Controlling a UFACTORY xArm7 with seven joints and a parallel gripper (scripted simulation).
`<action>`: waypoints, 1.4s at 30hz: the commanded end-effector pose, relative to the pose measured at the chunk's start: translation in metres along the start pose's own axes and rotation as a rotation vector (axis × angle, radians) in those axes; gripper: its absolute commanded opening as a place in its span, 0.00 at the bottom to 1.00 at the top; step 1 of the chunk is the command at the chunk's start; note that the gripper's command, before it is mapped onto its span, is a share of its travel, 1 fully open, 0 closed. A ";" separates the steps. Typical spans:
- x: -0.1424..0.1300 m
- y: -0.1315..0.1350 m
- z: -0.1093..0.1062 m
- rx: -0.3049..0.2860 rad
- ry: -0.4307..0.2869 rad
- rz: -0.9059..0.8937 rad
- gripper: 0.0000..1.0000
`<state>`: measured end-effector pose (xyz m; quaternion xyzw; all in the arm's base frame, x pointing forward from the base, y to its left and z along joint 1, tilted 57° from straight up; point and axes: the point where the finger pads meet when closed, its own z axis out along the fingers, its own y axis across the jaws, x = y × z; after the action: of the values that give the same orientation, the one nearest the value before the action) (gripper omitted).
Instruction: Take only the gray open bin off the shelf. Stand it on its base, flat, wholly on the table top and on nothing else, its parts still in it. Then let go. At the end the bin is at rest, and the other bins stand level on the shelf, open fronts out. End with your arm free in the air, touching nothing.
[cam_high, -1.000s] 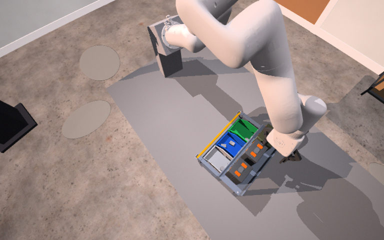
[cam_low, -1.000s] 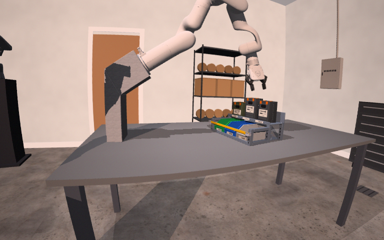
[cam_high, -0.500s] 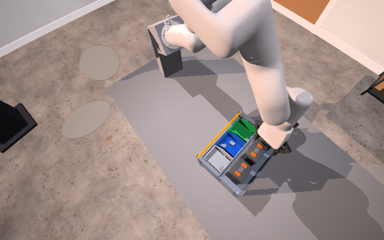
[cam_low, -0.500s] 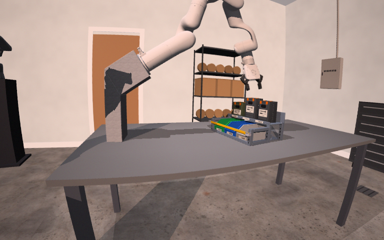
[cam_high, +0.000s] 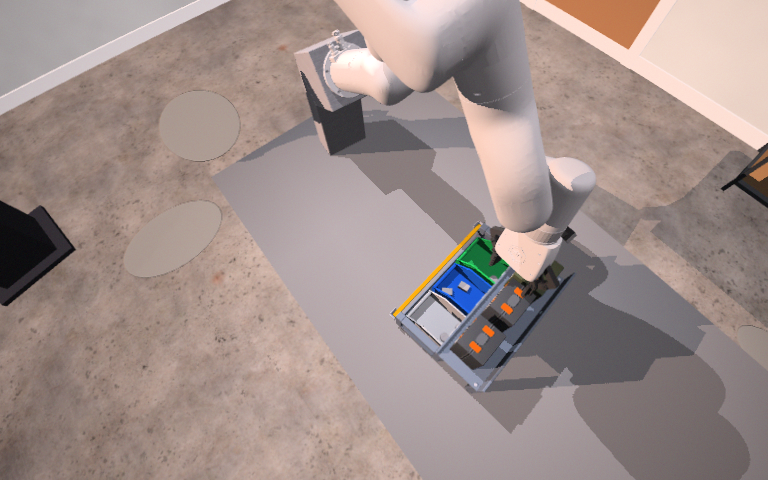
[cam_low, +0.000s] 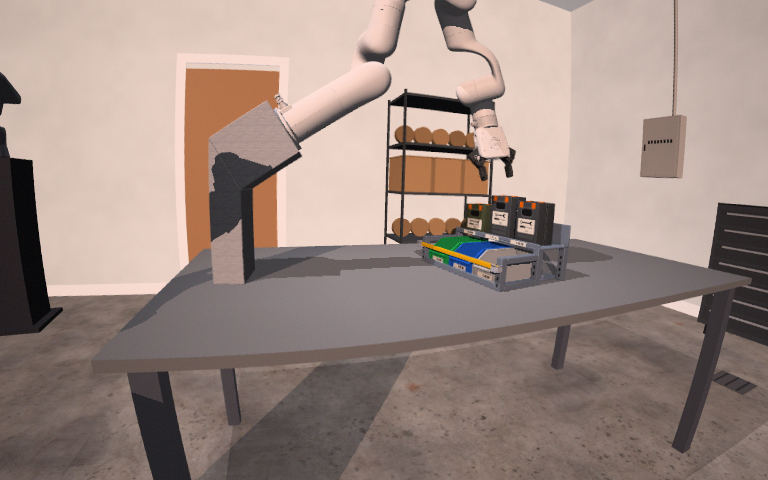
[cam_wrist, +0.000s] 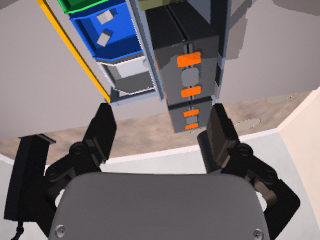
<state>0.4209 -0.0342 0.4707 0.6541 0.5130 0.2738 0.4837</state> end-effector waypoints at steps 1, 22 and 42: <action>-0.002 -0.008 -0.002 -0.003 0.001 0.001 1.00; -0.021 -0.095 -0.010 -0.002 0.000 0.000 1.00; -0.033 -0.148 -0.015 -0.002 0.000 0.000 1.00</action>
<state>0.3487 -0.0560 0.3508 0.6562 0.5147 0.2711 0.4806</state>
